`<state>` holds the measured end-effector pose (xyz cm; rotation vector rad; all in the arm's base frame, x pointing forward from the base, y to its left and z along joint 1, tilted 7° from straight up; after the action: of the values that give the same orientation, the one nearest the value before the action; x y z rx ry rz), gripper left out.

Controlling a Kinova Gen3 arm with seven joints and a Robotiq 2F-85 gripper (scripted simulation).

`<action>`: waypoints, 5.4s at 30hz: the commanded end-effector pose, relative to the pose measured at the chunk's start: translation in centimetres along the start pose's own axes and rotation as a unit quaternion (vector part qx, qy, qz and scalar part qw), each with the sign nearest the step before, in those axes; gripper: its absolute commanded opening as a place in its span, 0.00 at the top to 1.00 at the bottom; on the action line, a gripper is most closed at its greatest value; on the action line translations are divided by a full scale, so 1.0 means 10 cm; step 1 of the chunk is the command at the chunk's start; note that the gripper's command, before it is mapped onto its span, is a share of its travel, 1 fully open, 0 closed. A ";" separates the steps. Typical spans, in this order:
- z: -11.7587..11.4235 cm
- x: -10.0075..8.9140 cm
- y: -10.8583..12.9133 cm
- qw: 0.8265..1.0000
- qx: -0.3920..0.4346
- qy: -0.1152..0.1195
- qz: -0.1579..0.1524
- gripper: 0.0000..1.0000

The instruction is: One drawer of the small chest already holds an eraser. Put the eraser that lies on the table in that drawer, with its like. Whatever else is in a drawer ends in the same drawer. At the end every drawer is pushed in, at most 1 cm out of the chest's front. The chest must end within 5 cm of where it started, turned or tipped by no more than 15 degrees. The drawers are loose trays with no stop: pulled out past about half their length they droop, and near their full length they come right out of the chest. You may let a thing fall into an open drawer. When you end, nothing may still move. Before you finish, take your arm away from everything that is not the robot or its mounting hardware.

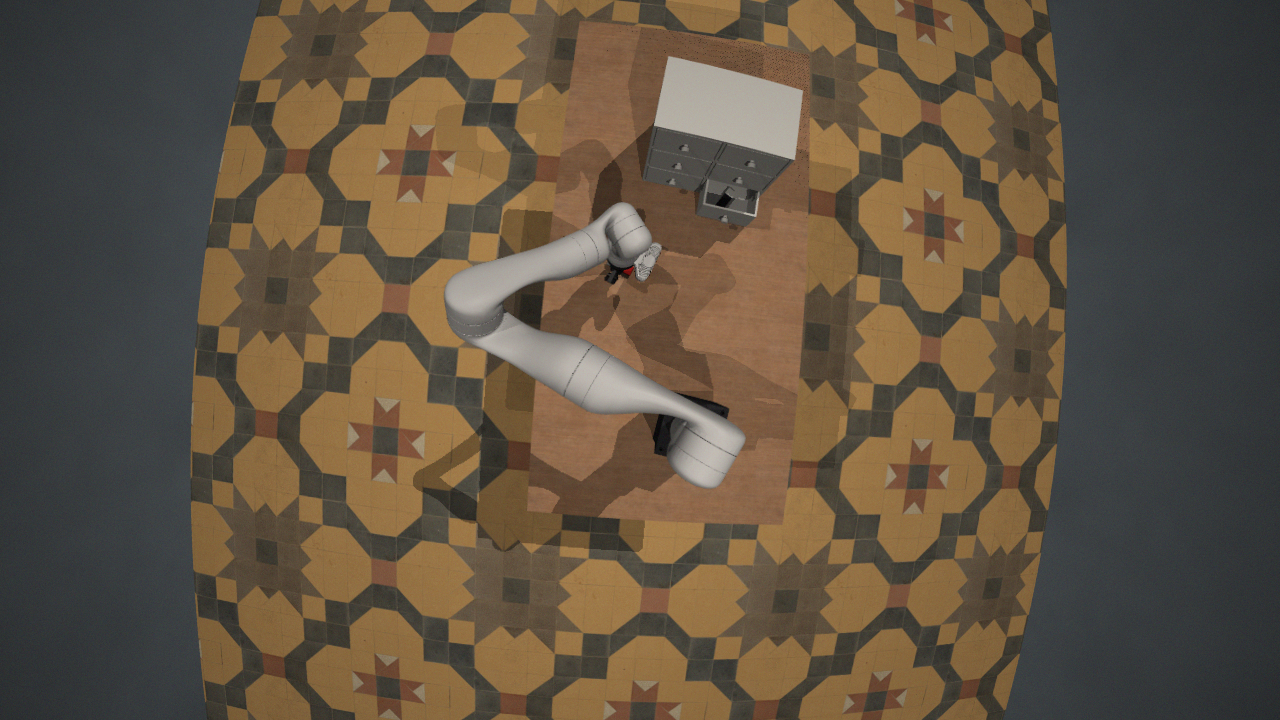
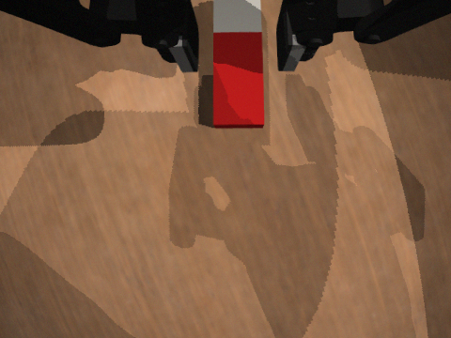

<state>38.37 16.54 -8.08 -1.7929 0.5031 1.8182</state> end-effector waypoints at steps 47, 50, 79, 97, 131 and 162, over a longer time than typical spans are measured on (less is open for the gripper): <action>0.00 0.19 0.00 1.000 0.000 0.000 -0.001 0.62; 0.00 0.19 0.00 1.000 0.000 0.000 -0.001 0.62; 0.00 0.12 0.00 1.000 0.000 0.000 -0.001 0.81; 0.00 -0.62 0.00 1.000 0.000 0.000 -0.001 0.81; -0.13 -0.81 0.15 0.999 0.047 0.000 -0.001 0.81; -1.20 -0.80 1.40 0.905 0.425 0.000 -0.001 0.81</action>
<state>39.20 -1.44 -1.97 -1.1901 1.0708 1.2888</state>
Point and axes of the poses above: the point where the finger pads meet when closed, its own x axis out along the fingers, its own z axis across the jaws, y = z × x, the point moved 8 cm from there along -x, back along the fingers, and after that the axes turned 13 degrees about x, right-handed, at the moved point
